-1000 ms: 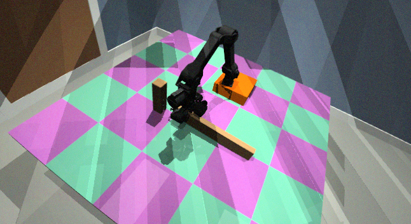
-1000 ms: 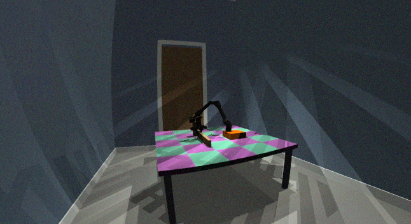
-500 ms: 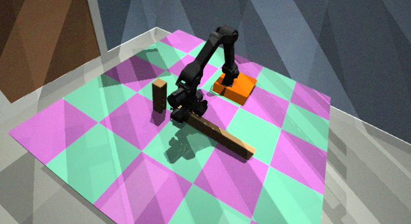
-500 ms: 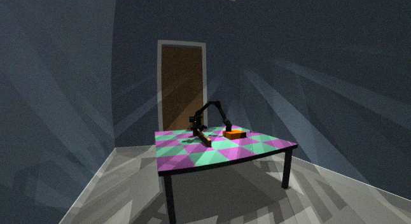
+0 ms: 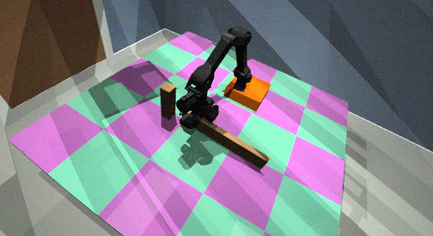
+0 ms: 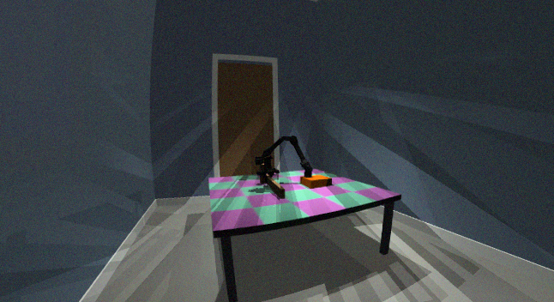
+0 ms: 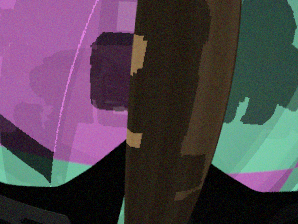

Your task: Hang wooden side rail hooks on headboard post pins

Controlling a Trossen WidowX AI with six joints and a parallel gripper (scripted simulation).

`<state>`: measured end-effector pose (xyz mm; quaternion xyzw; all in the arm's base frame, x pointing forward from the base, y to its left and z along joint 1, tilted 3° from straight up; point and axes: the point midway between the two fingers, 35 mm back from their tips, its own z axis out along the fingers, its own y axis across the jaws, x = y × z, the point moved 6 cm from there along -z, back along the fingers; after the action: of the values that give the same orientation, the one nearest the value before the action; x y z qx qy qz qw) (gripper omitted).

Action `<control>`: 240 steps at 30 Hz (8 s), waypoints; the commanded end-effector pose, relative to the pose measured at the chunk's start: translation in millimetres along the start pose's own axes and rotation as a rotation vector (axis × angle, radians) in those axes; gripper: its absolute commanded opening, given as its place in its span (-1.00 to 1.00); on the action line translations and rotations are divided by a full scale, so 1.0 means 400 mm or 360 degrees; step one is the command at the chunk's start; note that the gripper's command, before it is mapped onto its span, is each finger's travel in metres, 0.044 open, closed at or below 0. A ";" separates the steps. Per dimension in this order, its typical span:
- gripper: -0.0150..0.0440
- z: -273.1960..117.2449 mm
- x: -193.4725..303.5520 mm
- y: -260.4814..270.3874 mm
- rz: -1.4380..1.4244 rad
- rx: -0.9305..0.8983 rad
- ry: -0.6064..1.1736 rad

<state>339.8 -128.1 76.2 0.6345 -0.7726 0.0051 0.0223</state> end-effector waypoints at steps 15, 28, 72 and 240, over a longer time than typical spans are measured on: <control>-0.49 -0.027 0.001 -0.005 -0.0009 0.0034 0.0003; -0.49 -0.028 0.003 -0.007 -0.0009 0.0035 0.0003; -0.49 -0.016 0.015 -0.018 -0.0009 0.0035 0.0004; -0.49 -0.018 0.060 -0.015 -0.0009 0.0035 0.0007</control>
<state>339.0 -150.6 81.1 0.6360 -0.7714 0.0096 0.0179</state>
